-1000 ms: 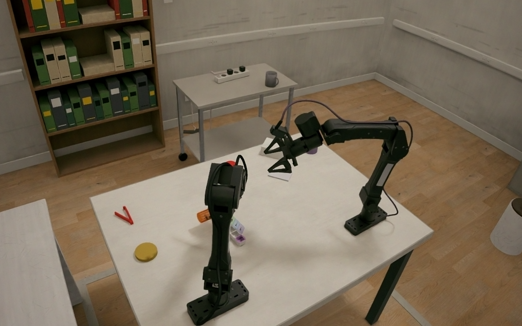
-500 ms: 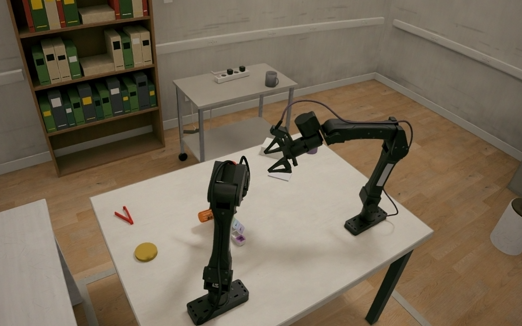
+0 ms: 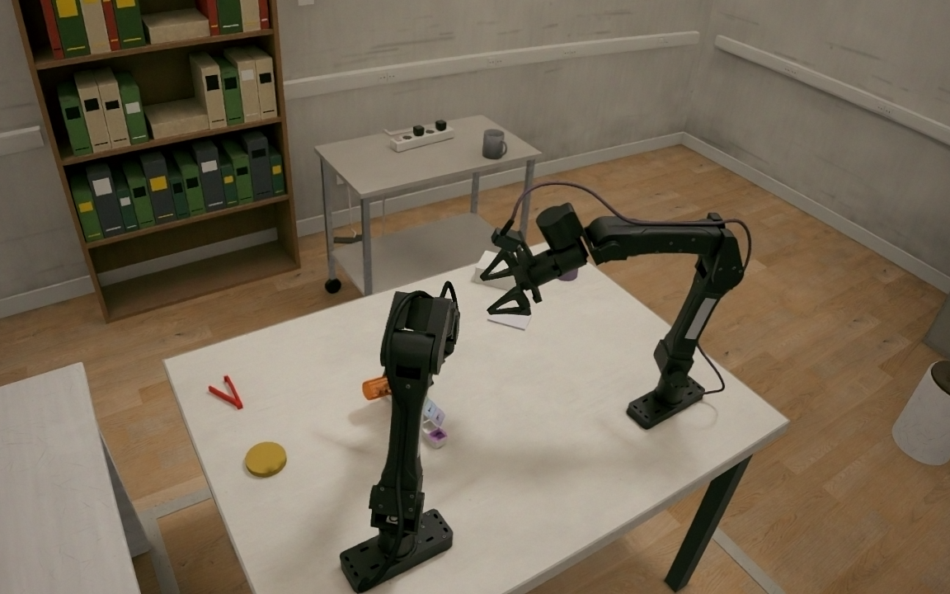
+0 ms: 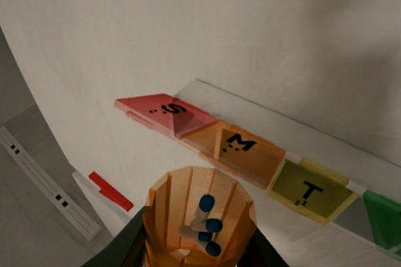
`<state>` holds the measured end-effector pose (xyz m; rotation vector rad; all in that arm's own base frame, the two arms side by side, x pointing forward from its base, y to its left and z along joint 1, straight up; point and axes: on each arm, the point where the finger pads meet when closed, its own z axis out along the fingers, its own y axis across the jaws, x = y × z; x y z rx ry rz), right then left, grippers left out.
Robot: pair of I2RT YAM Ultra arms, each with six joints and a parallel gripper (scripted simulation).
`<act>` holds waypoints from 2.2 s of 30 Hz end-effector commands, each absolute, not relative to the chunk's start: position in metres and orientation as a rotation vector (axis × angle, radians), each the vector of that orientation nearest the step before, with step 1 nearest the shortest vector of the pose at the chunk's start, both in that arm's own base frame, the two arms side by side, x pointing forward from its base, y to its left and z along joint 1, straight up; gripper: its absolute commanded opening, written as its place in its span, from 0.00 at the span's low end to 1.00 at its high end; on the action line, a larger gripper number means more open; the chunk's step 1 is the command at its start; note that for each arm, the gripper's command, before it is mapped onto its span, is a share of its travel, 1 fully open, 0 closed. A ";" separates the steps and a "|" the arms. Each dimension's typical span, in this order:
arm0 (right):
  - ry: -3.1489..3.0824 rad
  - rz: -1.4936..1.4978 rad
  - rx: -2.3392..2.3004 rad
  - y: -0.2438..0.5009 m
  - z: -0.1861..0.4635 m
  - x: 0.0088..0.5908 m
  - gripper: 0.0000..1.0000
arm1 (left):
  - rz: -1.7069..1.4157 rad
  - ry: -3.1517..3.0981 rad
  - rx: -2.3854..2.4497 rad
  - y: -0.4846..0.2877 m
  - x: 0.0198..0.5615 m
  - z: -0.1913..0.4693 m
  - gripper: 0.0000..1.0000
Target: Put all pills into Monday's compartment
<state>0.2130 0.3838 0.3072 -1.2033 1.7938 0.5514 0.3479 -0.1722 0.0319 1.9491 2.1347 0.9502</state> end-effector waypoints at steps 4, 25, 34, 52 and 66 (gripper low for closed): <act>1.780 0.560 -1.193 0.385 0.316 0.213 1.00 | 0.989 2.147 1.922 -0.171 0.353 0.038 0.36; 1.780 0.560 -1.193 0.385 0.316 0.213 1.00 | 1.055 2.146 1.956 -0.172 0.352 0.037 0.36; 1.780 0.560 -1.193 0.385 0.316 0.213 1.00 | 1.052 2.143 1.947 -0.173 0.353 0.037 0.36; 1.780 0.560 -1.193 0.385 0.316 0.213 1.00 | 1.117 2.140 1.978 -0.174 0.352 0.039 0.36; 1.780 0.560 -1.193 0.385 0.316 0.213 1.00 | 1.183 2.133 2.009 -0.175 0.351 0.039 0.36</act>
